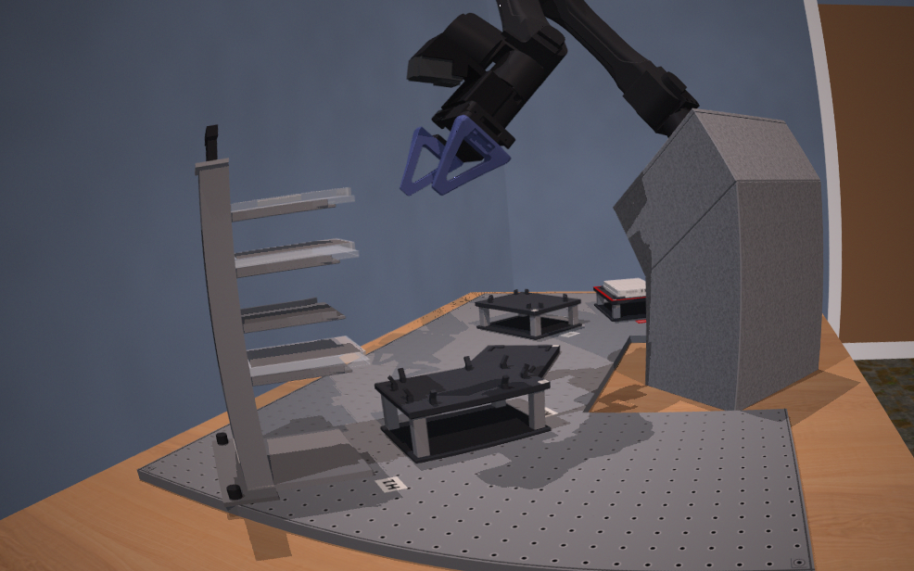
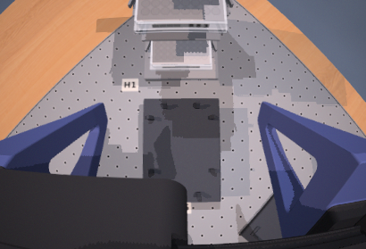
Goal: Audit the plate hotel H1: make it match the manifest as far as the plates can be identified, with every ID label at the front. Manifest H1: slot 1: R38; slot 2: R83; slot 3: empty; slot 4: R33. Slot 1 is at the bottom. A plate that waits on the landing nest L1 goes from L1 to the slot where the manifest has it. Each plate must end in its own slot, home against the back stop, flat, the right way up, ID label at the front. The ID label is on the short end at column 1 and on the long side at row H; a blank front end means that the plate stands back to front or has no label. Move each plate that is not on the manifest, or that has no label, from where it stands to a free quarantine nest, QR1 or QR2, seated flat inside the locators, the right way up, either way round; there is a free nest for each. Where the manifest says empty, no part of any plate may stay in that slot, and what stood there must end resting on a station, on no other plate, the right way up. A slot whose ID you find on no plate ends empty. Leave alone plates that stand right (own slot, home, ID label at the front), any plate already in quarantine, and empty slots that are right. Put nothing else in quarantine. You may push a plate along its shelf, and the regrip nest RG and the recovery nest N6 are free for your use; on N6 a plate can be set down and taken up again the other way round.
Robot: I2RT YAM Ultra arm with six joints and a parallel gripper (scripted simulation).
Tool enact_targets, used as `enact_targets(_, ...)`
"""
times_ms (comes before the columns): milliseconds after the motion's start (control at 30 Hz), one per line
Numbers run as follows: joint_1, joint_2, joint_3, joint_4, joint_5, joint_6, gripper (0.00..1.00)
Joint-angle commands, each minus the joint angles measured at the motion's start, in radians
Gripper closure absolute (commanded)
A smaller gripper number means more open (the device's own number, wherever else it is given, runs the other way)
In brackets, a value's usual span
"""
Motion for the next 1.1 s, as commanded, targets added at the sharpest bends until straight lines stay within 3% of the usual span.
enact_targets(0,-0.01,0.025,-0.018,0.038,-0.015,-0.012,0.0)
enact_targets(767,-0.069,0.132,-0.045,0.189,-0.06,-0.056,0.0)
enact_targets(800,-0.064,0.139,-0.008,0.202,-0.062,-0.06,0.0)
enact_targets(967,-0.089,0.17,-0.026,0.239,-0.074,-0.071,0.0)
enact_targets(1067,-0.081,0.179,0.013,0.231,-0.077,-0.074,0.0)
